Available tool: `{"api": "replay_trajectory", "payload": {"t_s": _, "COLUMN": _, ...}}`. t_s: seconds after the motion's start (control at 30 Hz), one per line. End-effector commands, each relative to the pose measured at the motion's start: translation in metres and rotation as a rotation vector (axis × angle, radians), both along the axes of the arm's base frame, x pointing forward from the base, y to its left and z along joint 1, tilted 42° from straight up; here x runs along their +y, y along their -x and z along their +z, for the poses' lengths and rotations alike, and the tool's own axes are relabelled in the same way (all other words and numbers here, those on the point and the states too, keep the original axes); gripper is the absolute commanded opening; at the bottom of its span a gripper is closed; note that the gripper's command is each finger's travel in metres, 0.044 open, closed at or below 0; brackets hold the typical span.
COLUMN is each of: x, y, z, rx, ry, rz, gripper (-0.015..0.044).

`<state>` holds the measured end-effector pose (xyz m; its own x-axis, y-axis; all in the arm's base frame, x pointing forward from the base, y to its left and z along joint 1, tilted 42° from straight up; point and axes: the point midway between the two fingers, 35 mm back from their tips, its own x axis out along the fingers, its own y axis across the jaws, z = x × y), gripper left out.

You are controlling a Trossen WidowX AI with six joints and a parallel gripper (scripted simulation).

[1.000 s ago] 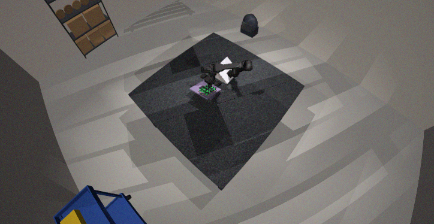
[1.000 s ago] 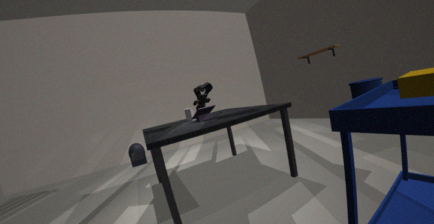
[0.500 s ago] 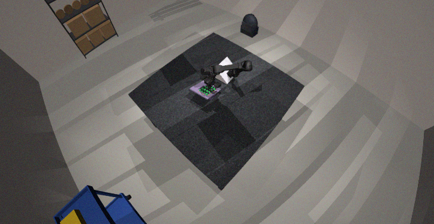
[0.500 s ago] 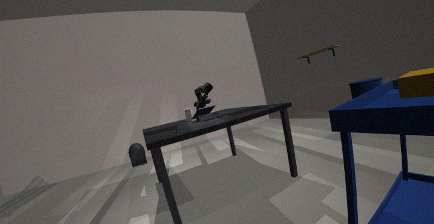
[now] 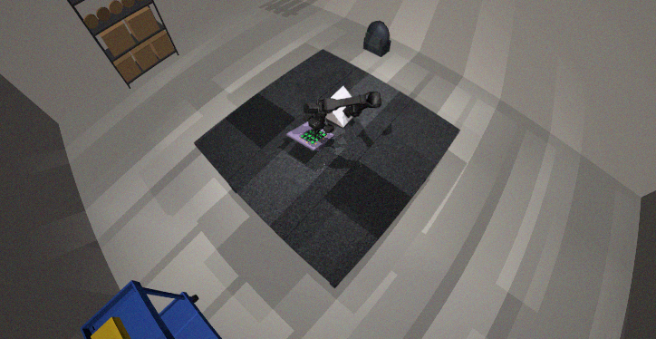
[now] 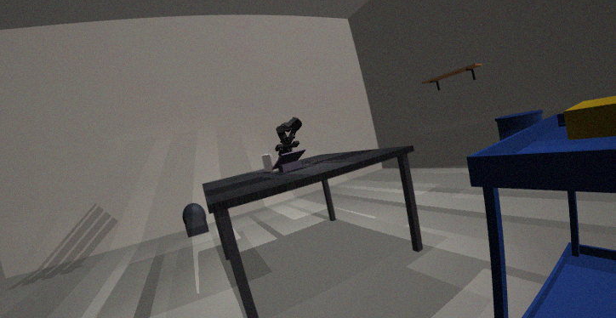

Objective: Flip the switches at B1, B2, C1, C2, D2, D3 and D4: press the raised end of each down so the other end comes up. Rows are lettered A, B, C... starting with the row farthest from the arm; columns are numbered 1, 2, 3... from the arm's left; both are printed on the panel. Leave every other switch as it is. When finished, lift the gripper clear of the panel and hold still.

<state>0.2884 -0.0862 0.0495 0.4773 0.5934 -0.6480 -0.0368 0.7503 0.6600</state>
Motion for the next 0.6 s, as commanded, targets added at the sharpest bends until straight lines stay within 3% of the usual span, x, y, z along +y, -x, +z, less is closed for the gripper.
{"api": "replay_trajectory", "payload": {"t_s": 0.0, "x": 0.0002, "y": -0.0007, "z": 0.0002, "rx": -0.002, "ry": -0.005, "rz": -0.003, "gripper": 0.0}}
{"api": "replay_trajectory", "payload": {"t_s": 0.57, "x": 0.0016, "y": -0.0017, "z": -0.0012, "rx": -0.002, "ry": -0.005, "rz": -0.003, "gripper": 0.0}}
